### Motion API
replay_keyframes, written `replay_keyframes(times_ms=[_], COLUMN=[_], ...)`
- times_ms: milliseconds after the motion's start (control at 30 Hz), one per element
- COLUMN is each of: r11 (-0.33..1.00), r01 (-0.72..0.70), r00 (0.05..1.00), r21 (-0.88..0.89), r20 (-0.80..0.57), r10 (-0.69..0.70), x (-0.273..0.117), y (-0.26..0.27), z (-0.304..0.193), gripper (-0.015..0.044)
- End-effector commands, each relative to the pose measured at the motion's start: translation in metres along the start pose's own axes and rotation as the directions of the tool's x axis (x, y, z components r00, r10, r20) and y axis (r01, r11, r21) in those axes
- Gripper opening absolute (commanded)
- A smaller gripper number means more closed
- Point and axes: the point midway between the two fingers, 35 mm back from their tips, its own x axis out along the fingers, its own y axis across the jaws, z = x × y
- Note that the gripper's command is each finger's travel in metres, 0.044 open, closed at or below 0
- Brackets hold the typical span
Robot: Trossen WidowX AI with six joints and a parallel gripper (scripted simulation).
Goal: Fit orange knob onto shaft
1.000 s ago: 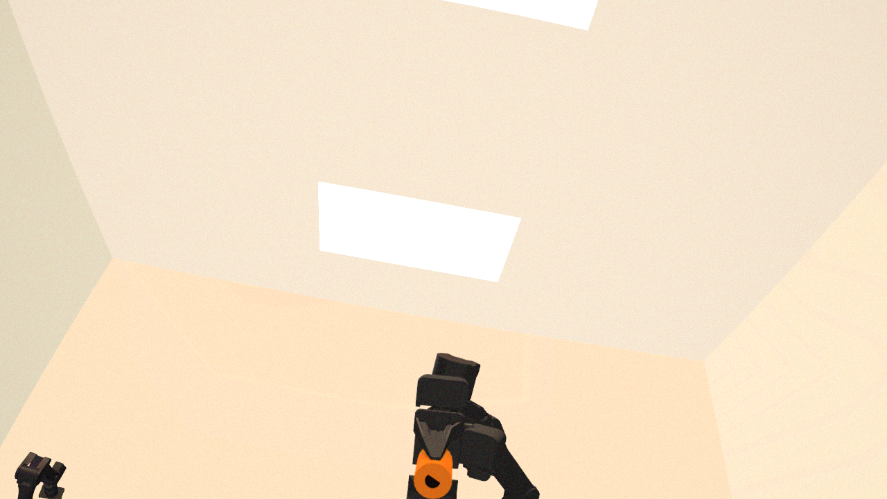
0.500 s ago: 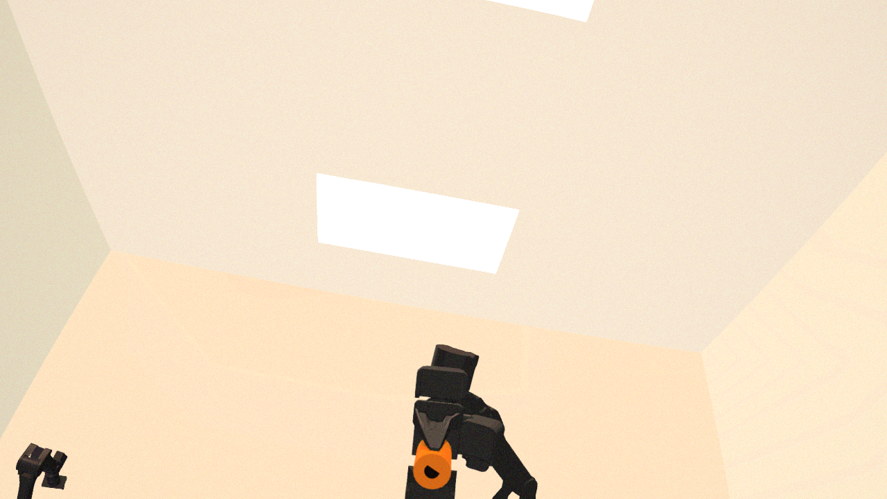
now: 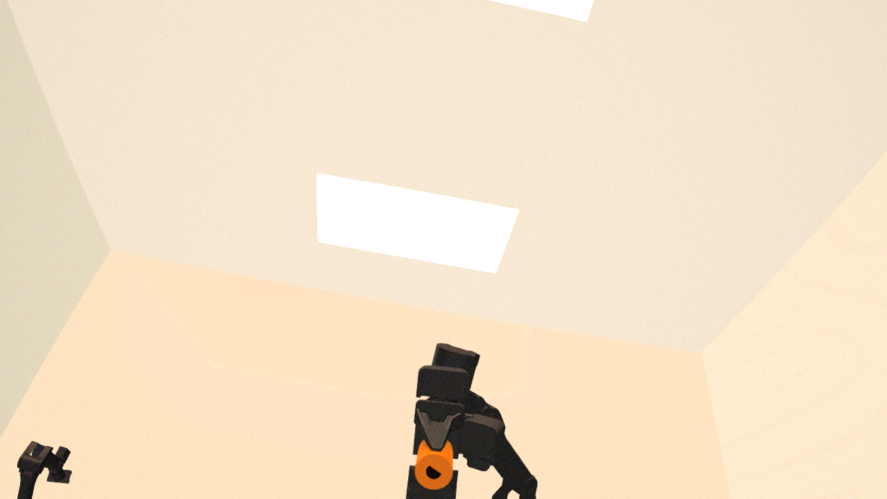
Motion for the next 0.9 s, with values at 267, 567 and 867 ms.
replay_keyframes(times_ms=[267, 567, 867], r11=[0.985, 0.943, 0.874], r01=[-0.174, -0.333, -0.485], r00=[0.985, 0.943, 0.874], r21=[-0.009, -0.008, -0.008], r20=[-0.005, -0.006, -0.007], r10=[0.174, 0.332, 0.485], x=[0.015, 0.029, 0.044], y=[0.006, 0.015, 0.023], z=[0.001, 0.001, 0.001], gripper=[0.0, 0.0, 0.0])
